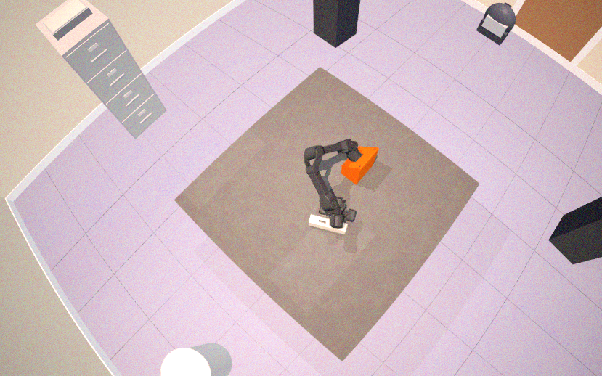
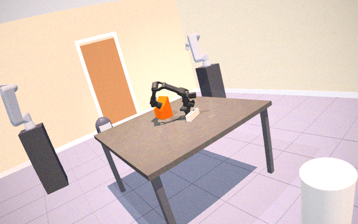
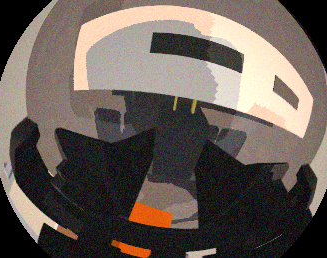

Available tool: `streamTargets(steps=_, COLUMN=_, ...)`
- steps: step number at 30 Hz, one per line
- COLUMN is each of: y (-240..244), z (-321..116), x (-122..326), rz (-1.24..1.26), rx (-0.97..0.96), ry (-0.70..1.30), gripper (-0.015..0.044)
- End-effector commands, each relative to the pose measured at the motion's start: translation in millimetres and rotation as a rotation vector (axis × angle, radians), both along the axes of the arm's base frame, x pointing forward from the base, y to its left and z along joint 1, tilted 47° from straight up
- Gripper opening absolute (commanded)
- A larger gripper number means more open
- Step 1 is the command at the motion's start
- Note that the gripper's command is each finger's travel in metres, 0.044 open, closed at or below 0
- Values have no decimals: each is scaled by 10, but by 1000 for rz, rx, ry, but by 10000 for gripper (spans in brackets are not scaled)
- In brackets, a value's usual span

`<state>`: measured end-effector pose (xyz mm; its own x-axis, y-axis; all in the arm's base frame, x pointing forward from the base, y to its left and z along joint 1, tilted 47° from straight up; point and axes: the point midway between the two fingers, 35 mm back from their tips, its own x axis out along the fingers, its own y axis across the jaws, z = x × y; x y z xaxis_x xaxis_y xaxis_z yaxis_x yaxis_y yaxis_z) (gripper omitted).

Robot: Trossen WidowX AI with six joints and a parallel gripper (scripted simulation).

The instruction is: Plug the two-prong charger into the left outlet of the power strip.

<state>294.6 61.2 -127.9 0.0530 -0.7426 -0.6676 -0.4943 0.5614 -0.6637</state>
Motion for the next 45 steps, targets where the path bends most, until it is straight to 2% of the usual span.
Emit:
streamTargets(steps=1, y=12, z=3, x=24, rz=3, rx=0, ry=0, gripper=0)
streamTargets(steps=45, y=64, z=-28, x=135, rz=3, rx=0, ry=-1, gripper=0)
